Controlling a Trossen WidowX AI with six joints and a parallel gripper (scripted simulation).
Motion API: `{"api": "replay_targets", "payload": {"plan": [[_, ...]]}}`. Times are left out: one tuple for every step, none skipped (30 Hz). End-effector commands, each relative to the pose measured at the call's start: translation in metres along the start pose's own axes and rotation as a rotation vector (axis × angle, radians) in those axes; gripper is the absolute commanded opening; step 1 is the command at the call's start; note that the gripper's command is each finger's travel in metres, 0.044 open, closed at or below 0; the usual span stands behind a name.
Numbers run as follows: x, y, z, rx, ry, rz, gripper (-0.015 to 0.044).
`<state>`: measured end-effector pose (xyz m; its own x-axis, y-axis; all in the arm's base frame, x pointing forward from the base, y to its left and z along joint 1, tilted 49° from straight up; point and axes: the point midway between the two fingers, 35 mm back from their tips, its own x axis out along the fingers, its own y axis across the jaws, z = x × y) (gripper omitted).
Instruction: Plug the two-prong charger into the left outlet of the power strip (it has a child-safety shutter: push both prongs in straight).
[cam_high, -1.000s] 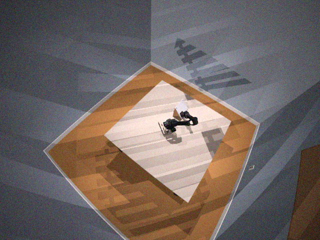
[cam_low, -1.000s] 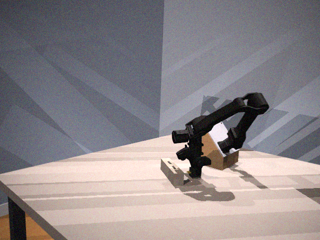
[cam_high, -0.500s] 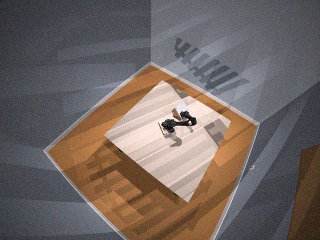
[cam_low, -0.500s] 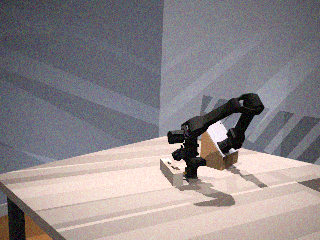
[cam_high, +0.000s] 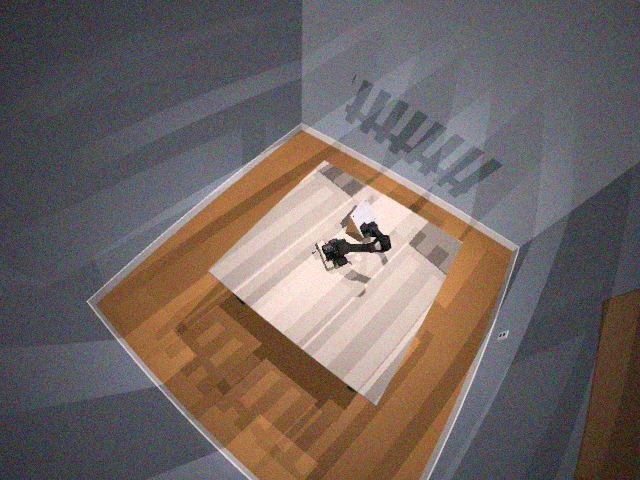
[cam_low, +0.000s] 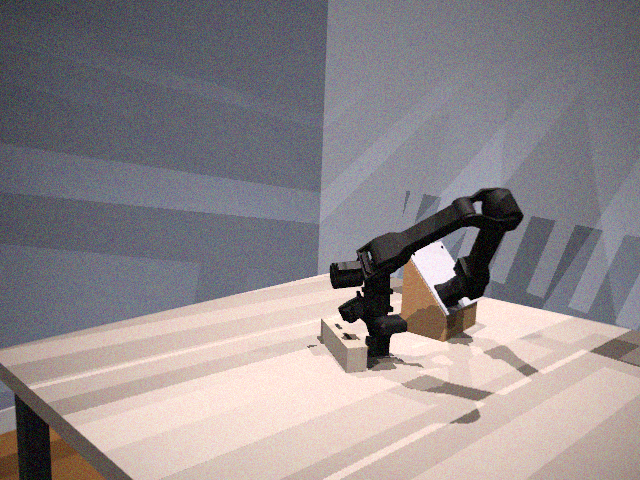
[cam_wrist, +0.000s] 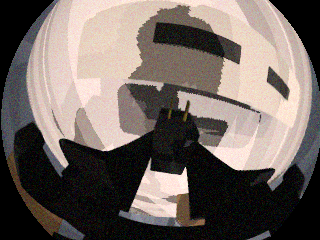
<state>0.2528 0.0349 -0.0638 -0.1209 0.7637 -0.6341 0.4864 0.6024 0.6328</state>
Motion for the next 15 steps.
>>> {"api": "replay_targets", "payload": {"plan": [[-0.0001,-0.001,0.0017,0.011,0.001,0.004,0.0],[-0.0001,-0.001,0.0017,0.011,0.001,0.004,0.0],[-0.0001,-0.001,0.0017,0.011,0.001,0.004,0.0],[-0.0001,-0.001,0.0018,0.011,0.001,0.004,0.0],[-0.0001,-0.001,0.0019,0.011,0.001,0.004,0.0],[-0.0001,-0.001,0.002,0.011,0.001,0.004,0.0],[-0.0001,-0.0011,0.0022,0.011,0.001,0.004,0.0],[-0.0002,-0.0011,0.0024,0.011,0.001,0.004,0.0],[-0.0002,-0.0011,0.0027,0.011,0.001,0.004,0.0],[-0.0003,-0.0012,0.0029,0.011,0.001,0.004,0.0],[-0.0004,-0.0012,0.0032,0.011,0.001,0.004,0.0],[-0.0004,-0.0013,0.0034,0.011,0.001,0.004,0.0],[-0.0005,-0.0013,0.0037,0.011,0.001,0.004,0.0],[-0.0006,-0.0013,0.0039,0.011,0.001,0.004,0.0],[-0.0006,-0.0013,0.0041,0.011,0.001,0.004,0.0]]}}
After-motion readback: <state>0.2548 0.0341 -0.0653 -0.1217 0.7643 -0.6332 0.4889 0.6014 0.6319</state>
